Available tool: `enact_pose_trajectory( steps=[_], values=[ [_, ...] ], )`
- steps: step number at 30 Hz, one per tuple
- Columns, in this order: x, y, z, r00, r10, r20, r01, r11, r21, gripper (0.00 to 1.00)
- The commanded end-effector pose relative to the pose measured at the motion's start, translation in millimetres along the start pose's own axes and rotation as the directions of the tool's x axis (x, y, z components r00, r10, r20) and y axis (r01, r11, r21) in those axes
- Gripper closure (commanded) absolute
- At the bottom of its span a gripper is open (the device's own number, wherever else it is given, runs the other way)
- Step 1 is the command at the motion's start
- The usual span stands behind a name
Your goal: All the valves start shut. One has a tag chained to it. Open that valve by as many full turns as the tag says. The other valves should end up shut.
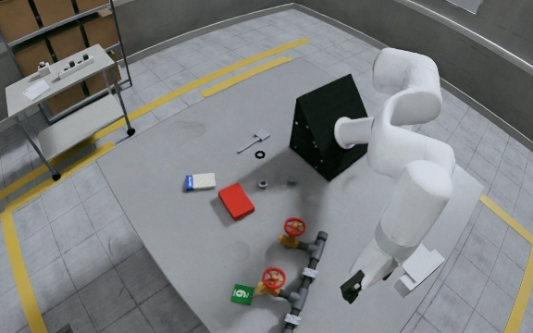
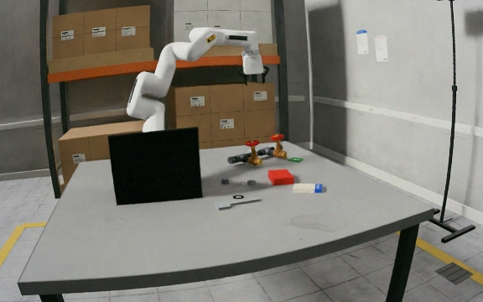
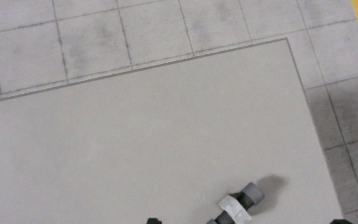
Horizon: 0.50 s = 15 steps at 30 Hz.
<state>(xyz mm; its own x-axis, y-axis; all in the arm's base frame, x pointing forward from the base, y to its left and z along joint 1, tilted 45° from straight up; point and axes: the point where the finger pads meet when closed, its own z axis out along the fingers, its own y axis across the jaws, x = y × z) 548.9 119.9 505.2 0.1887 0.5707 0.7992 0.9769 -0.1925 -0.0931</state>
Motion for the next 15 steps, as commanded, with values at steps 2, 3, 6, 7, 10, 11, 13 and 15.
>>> enact_pose_trajectory(
  steps=[2, 3, 6, 7, 10, 11, 13, 15],
  values=[
    [-12, 19, 8.0, 0.994, 0.106, 0.003, -0.106, 0.994, 0.001, 0.0],
    [-16, 23, 10.7, 0.991, 0.134, 0.004, -0.134, 0.991, 0.001, 0.0],
    [-26, 35, 17.8, 0.978, 0.207, 0.008, -0.207, 0.978, 0.002, 0.0],
    [-29, 39, 20.2, 0.973, 0.23, 0.01, -0.23, 0.973, 0.002, 0.0],
    [-39, 50, 27.7, 0.954, 0.3, 0.015, -0.3, 0.954, 0.001, 0.0],
    [-42, 53, 30.3, 0.947, 0.322, 0.017, -0.322, 0.947, 0.001, 0.0],
    [-49, 60, 35.4, 0.93, 0.367, 0.02, -0.367, 0.93, 0.0, 0.0],
    [-49, 60, 35.4, 0.93, 0.367, 0.02, -0.367, 0.93, 0.0, 0.0]
  ],
)
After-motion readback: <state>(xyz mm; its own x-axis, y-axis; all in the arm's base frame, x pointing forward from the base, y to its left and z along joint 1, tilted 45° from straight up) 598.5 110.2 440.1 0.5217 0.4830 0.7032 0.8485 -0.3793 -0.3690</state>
